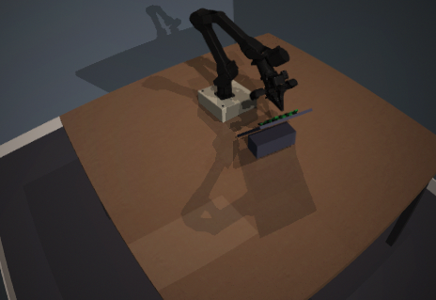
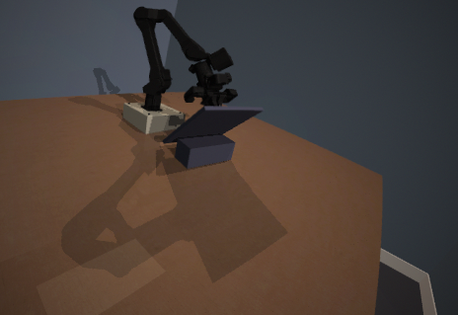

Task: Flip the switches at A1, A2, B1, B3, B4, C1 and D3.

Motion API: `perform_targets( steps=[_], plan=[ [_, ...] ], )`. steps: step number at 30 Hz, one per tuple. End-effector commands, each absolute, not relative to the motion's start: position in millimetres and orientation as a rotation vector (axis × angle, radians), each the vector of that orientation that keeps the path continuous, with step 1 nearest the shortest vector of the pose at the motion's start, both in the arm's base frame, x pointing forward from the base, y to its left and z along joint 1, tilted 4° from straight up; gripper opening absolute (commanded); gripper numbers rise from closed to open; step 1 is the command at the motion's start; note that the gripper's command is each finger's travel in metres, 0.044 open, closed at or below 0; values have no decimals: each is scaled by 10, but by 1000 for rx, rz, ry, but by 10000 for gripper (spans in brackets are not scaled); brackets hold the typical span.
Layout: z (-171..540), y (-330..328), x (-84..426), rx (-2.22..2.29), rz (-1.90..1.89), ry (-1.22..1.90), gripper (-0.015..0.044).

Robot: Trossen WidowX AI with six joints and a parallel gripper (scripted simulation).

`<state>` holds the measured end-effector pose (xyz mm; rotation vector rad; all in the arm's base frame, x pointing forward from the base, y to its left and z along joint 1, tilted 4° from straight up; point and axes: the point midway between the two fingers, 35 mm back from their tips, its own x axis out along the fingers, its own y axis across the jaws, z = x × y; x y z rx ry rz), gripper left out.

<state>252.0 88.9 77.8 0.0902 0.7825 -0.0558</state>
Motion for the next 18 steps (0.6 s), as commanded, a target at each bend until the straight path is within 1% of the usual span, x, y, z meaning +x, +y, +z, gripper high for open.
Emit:
perform_targets(
  steps=[1, 18],
  plan=[
    [707, 887, 2544, 82, -52, 793, 0],
    [665, 885, 2584, 82, -52, 793, 0]
  ],
)
